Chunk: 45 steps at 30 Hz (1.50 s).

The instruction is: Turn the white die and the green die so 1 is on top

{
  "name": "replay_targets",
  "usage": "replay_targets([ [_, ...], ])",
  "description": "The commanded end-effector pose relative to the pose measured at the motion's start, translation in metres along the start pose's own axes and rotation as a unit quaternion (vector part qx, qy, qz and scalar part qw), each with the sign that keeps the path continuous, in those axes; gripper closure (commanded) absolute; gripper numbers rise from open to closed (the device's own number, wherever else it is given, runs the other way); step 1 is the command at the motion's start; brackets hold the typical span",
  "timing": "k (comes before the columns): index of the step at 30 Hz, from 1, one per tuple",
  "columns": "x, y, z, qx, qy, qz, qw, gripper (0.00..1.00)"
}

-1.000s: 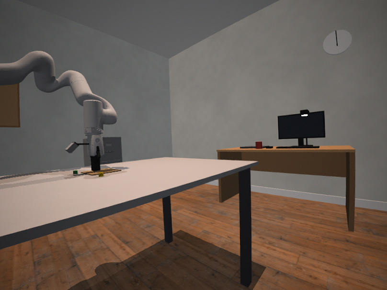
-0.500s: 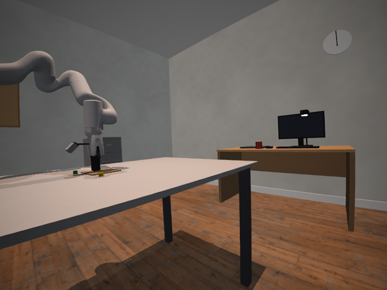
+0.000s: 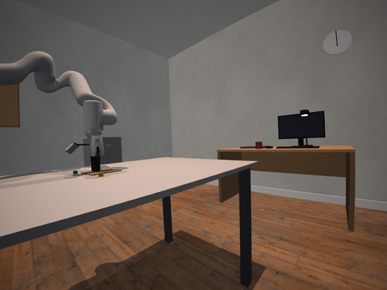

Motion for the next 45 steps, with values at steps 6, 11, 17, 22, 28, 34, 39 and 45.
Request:
replay_targets([
  [6, 0.0005, -0.0001, 0.0006, 0.0, -0.001, 0.0, 1.0, 0.89],
  [11, 0.0005, -0.0001, 0.0006, 0.0, -0.001, 0.0, 1.0, 0.89],
  [17, 0.0005, -0.0001, 0.0006, 0.0, -0.001, 0.0, 1.0, 0.89],
  [22, 0.0005, -0.0001, 0.0006, 0.0, -0.001, 0.0, 1.0, 0.89],
  [28, 0.0005, -0.0001, 0.0006, 0.0, -0.001, 0.0, 1.0, 0.89],
  [34, 0.0005, -0.0001, 0.0006, 0.0, -0.001, 0.0, 1.0, 0.89],
  [39, 0.0005, -0.0001, 0.0006, 0.0, -0.001, 0.0, 1.0, 0.89],
  [45, 0.0005, -0.0001, 0.0006, 0.0, -0.001, 0.0, 1.0, 0.81],
])
Point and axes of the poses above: the point where the finger pads meet when closed, its own x axis out along the fingers, its own y axis across the jaws, z = x × y, the point moved 10 cm from there along -x, back along the fingers, and after that the axes turned 6 degrees about -x, right-handed, at the moved point
